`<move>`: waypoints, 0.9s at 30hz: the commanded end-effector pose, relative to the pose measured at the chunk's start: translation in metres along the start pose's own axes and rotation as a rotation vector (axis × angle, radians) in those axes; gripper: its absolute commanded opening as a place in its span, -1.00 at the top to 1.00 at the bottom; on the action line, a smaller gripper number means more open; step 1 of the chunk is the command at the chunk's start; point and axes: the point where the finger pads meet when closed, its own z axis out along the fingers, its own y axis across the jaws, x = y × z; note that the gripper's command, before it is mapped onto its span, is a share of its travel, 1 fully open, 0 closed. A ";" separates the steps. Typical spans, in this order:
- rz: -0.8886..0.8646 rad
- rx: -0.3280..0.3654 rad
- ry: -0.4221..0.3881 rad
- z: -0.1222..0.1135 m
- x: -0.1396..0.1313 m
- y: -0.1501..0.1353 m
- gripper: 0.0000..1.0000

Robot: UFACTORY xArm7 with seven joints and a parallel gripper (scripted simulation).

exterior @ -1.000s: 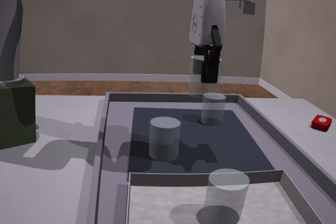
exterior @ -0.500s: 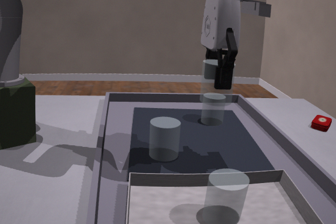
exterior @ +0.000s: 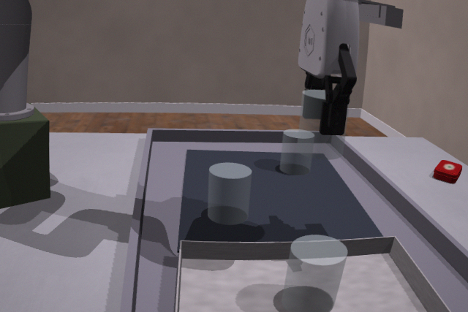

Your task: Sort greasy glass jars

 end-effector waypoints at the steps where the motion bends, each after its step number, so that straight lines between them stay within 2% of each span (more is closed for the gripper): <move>1: -0.001 -0.001 0.004 -0.002 0.006 0.010 1.00; 27: -0.001 -0.001 0.004 -0.002 0.032 0.085 1.00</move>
